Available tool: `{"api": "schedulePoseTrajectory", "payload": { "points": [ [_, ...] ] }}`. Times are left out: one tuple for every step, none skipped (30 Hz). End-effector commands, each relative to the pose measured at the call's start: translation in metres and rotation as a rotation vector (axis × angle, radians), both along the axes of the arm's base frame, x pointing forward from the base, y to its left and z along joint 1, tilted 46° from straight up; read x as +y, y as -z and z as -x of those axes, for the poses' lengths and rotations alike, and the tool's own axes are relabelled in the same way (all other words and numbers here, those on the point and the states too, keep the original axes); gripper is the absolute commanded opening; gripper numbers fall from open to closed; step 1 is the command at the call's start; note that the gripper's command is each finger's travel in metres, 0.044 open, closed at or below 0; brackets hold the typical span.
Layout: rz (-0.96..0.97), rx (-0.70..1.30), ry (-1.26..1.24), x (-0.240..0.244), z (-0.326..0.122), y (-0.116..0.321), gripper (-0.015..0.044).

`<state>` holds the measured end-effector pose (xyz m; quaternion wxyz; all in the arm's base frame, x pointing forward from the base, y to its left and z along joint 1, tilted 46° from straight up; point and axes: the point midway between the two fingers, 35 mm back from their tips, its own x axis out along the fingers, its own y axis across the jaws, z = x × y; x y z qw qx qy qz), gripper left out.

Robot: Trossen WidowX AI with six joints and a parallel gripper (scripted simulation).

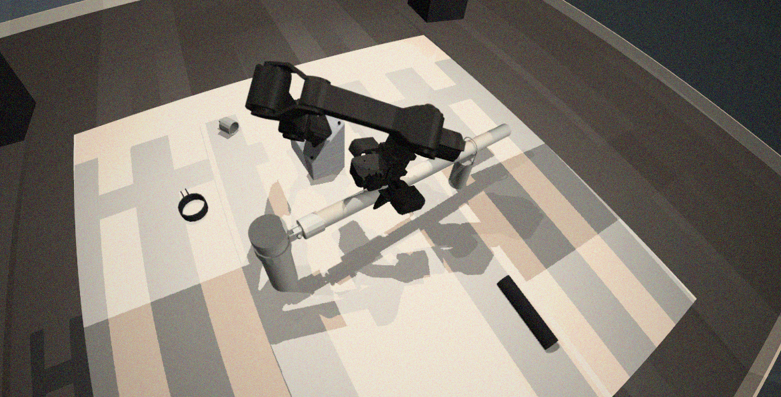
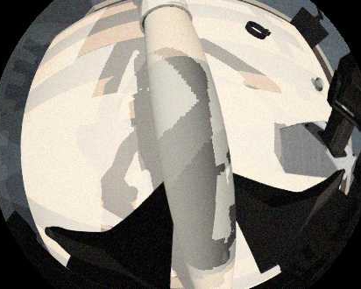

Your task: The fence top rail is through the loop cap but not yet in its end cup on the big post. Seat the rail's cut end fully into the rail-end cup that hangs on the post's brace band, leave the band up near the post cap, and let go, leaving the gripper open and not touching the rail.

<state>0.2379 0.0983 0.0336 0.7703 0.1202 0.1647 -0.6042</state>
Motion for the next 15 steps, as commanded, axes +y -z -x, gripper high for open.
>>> {"api": "schedulePoseTrajectory", "payload": {
  "points": [
    [0.001,-0.001,-0.002,-0.0006,-0.0007,-0.0016,0.0],
    [0.001,-0.001,-0.002,-0.0008,-0.0008,-0.002,0.0],
    [0.001,-0.001,-0.002,-0.001,-0.001,-0.0024,0.0],
    [0.001,-0.001,-0.002,-0.0012,-0.0012,-0.0028,0.0],
    [0.001,-0.001,-0.002,-0.0014,-0.0013,-0.0031,0.0],
    [0.001,-0.001,-0.002,-0.0016,-0.0015,-0.0035,0.0],
    [0.001,-0.001,-0.002,-0.0018,-0.0016,-0.0039,0.0],
    [0.001,-0.001,-0.002,-0.002,-0.0017,-0.0043,0.0],
    [0.001,-0.001,-0.002,-0.0021,-0.0019,-0.0047,0.0],
    [0.001,-0.001,-0.002,-0.0022,-0.002,-0.0051,0.0],
    [0.001,-0.001,-0.002,-0.0024,-0.0021,-0.0055,0.0],
    [0.001,-0.001,-0.002,-0.0026,-0.0023,-0.0058,0.0],
    [0.001,-0.001,-0.002,-0.0028,-0.0025,-0.0062,0.0],
    [0.001,-0.001,-0.002,-0.0029,-0.0027,-0.0065,0.0],
    [0.001,-0.001,-0.002,-0.0031,-0.0029,-0.0069,0.0]
  ]
}}
